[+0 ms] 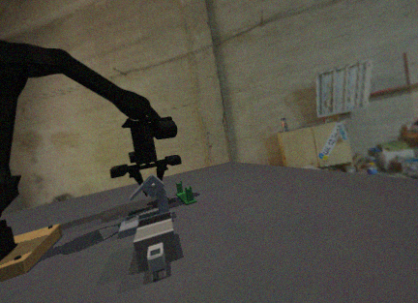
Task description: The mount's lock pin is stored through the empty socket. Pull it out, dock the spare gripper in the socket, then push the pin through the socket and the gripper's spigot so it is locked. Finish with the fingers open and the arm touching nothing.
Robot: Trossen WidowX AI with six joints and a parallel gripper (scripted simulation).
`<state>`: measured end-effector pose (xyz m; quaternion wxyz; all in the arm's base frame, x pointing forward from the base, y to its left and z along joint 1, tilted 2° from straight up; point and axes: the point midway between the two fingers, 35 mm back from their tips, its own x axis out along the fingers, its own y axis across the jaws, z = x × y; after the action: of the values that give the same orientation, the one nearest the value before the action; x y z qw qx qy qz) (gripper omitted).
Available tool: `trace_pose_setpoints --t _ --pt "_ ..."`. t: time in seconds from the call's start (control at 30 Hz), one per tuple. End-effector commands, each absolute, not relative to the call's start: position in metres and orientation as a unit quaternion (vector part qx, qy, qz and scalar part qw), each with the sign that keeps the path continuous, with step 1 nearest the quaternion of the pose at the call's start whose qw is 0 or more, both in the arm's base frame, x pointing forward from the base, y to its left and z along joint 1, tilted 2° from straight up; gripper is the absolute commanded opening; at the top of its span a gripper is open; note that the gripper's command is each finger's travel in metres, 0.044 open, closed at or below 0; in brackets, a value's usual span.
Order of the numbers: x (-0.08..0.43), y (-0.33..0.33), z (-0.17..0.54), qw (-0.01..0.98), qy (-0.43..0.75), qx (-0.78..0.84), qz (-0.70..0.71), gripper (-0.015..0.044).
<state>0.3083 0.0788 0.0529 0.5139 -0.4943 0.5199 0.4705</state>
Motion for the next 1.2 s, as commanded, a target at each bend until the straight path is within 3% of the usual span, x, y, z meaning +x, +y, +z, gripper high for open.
trace_pose_setpoints --t 0.0,0.07,0.13,1.17 --pt "0.309 0.078 0.053 0.513 0.519 -0.497 0.471 0.0064" --pt "0.309 0.078 0.053 0.513 0.519 -0.497 0.471 0.0011" --pt "0.309 0.078 0.053 0.513 0.519 -0.497 0.471 0.0" --pt "0.312 0.094 0.069 0.572 0.473 -0.436 0.509 0.0"
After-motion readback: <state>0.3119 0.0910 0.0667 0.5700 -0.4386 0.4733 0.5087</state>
